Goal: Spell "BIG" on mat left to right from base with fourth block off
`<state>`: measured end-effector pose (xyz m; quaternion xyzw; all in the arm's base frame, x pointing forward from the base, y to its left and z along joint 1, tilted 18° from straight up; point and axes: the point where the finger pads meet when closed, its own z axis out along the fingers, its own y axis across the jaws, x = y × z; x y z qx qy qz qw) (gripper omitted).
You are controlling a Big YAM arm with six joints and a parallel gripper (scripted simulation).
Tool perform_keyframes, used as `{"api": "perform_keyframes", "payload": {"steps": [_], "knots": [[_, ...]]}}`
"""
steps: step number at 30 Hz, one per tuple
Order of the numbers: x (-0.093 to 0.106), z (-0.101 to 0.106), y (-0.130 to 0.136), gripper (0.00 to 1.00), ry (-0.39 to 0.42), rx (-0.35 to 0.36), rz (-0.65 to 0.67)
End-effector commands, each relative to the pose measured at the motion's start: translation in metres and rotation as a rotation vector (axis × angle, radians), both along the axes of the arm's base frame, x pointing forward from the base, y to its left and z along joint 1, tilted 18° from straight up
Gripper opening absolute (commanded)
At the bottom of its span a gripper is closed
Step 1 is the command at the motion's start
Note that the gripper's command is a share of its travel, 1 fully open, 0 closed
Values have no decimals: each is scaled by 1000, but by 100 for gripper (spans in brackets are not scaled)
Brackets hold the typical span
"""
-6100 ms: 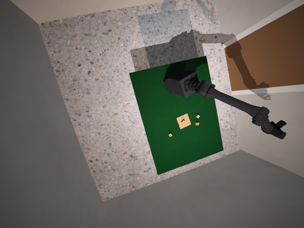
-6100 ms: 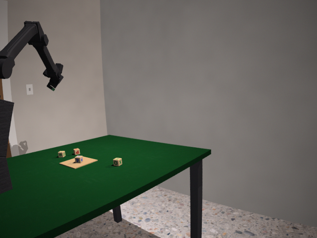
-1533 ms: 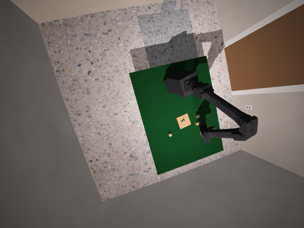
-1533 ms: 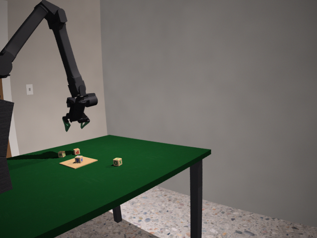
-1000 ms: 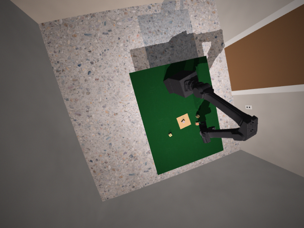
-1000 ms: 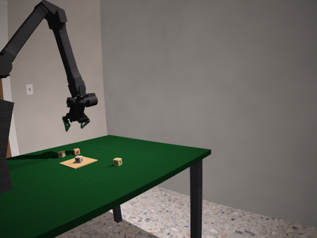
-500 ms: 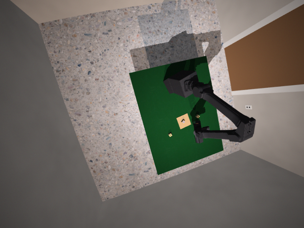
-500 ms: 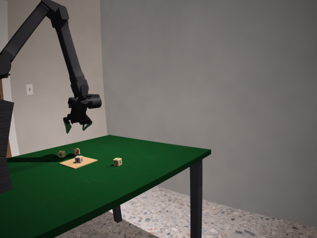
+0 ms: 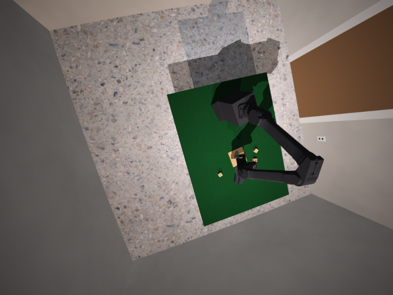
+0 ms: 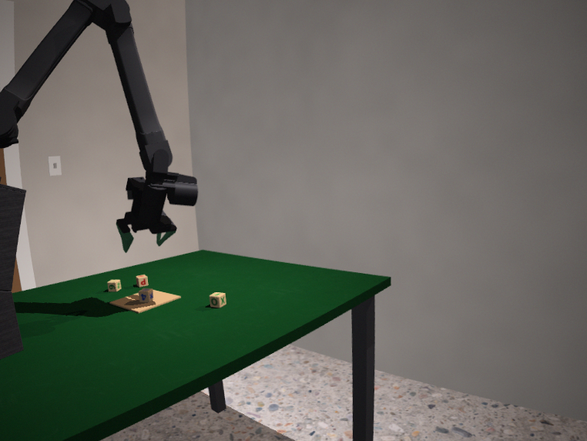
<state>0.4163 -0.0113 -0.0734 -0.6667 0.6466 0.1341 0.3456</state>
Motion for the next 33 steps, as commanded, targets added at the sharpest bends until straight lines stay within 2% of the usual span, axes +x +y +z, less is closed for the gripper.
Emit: {"api": "perform_keyframes", "payload": {"steps": [1, 5, 33], "knots": [[-5, -6, 12, 100, 1, 4, 57], [-3, -6, 2, 100, -6, 1, 34], [-3, -6, 5, 100, -3, 3, 36]]}}
